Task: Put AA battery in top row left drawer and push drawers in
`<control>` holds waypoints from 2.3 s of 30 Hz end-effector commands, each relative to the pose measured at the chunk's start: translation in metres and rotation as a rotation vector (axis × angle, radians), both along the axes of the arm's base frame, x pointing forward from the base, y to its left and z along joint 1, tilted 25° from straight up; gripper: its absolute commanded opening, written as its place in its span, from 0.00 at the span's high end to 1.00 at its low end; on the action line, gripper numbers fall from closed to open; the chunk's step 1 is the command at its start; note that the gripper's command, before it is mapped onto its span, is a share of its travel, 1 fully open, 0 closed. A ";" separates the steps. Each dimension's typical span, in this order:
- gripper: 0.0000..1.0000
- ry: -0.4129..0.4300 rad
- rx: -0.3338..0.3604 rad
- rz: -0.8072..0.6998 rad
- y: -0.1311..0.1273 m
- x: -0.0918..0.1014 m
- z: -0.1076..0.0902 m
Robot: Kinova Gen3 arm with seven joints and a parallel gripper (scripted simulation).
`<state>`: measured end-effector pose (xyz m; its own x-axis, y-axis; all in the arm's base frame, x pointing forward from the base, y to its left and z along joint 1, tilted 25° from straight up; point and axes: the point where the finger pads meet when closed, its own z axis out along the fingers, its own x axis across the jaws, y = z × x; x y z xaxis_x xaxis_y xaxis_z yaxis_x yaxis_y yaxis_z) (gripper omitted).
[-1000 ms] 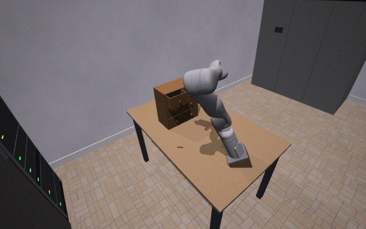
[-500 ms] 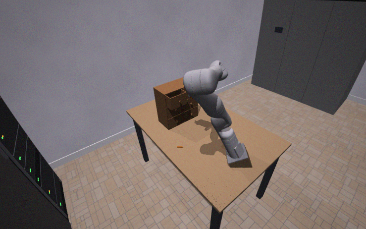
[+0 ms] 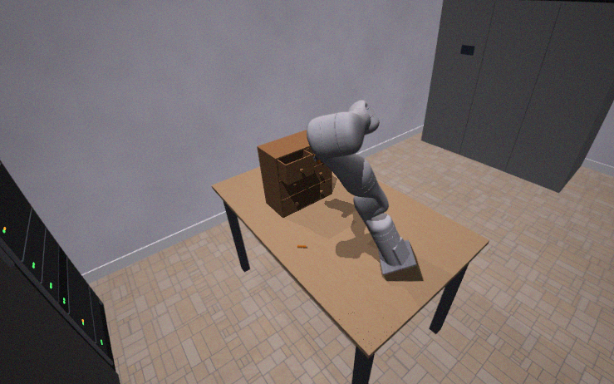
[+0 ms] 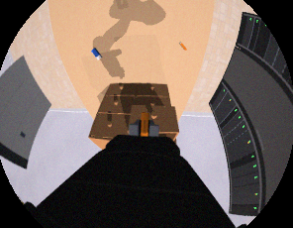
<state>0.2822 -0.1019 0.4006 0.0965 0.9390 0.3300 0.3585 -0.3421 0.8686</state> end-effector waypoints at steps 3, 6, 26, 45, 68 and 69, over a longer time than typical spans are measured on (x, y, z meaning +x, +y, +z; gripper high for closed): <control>0.69 0.000 -0.004 -0.004 -0.006 0.014 0.005; 0.69 -0.001 -0.004 -0.004 -0.008 0.023 0.007; 0.69 0.003 -0.002 -0.004 -0.022 0.094 0.026; 0.69 0.000 -0.003 -0.004 -0.027 0.120 0.035; 0.69 0.001 -0.003 -0.004 -0.027 0.120 0.035; 0.69 0.001 -0.003 -0.004 -0.027 0.120 0.035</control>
<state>0.4006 -0.1254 0.4334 0.0917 0.9421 0.3225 0.3644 -0.3331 0.8696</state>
